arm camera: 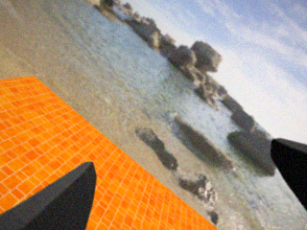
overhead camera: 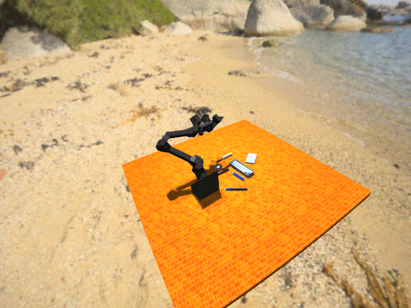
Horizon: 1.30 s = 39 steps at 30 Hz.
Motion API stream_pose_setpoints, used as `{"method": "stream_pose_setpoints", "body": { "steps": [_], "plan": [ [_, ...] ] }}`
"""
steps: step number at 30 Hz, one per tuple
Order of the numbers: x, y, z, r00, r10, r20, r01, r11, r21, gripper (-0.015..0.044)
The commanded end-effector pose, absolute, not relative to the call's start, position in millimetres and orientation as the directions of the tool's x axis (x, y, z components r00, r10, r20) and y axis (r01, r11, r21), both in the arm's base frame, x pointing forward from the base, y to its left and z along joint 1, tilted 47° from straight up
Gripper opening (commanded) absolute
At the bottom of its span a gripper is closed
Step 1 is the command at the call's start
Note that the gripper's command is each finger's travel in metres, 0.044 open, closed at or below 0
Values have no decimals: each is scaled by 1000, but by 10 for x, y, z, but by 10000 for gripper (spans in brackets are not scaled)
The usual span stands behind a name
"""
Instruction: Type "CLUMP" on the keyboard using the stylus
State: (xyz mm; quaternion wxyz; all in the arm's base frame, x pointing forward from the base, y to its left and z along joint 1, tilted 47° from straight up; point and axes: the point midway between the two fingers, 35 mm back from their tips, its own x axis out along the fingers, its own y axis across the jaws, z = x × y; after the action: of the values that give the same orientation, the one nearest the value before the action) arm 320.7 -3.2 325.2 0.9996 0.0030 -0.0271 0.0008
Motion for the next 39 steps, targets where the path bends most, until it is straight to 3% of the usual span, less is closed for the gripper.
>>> {"method": "stream_pose_setpoints", "body": {
  "steps": [1,8,13,17,21,25,39],
  "plan": [
    [3224,-34,3227,999,4,43,-4,1000,5,414],
    [3637,-73,2254,913,128,-387,-121,992,43,230],
    [3689,-3,1489,702,279,-655,-204,960,191,99],
    [3591,68,979,485,418,-768,-204,908,365,0],
    [3430,148,592,268,565,-780,-130,824,552,0],
    [3275,223,336,98,703,-705,5,708,706,0],
    [3257,161,227,75,724,-686,33,686,727,0]
  ]
}}
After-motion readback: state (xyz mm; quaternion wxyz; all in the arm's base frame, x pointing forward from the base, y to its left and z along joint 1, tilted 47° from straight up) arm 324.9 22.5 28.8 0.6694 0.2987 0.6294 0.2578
